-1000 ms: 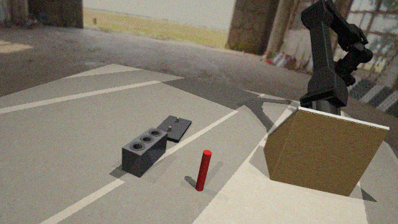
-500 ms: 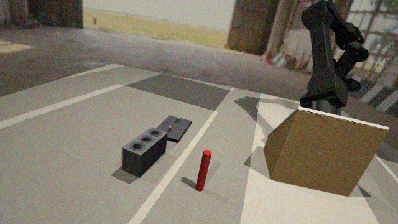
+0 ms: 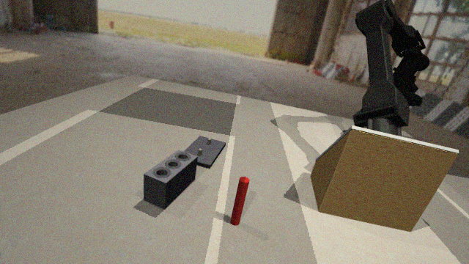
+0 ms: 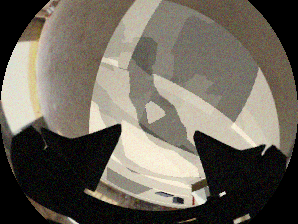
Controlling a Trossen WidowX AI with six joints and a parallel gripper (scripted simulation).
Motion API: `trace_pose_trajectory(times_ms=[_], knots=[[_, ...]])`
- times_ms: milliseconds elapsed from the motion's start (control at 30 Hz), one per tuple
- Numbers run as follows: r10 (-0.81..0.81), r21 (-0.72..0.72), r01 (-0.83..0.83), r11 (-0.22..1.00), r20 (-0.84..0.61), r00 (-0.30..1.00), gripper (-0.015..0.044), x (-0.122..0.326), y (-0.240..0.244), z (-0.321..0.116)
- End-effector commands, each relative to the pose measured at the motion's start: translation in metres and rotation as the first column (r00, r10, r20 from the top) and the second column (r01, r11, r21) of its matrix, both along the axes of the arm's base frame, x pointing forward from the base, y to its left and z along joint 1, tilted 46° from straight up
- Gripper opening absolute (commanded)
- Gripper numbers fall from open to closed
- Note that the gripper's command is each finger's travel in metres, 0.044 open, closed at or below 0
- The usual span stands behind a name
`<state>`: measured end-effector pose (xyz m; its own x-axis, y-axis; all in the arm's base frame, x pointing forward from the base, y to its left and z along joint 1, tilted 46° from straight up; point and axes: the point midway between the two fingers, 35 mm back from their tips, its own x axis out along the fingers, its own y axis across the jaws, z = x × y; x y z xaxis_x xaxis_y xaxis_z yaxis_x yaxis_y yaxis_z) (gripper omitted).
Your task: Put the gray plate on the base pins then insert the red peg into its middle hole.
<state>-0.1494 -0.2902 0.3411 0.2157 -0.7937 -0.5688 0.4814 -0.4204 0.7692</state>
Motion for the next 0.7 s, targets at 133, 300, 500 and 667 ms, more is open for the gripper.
trace_pose_trajectory(times_ms=[133,300,500,667], knots=[[-0.64,0.43,0.475,0.768,0.551,0.535,0.044,0.0013,0.0014,0.0117],[-0.75,0.569,0.51,0.645,0.598,0.282,0.044,0.0017,0.002,0.0128],[-0.812,0.723,0.489,0.488,0.582,-0.05,0.044,0.002,0.0028,0.0142],[-0.797,0.831,0.42,0.363,0.511,-0.323,0.044,0.0023,0.0036,0.0154]])
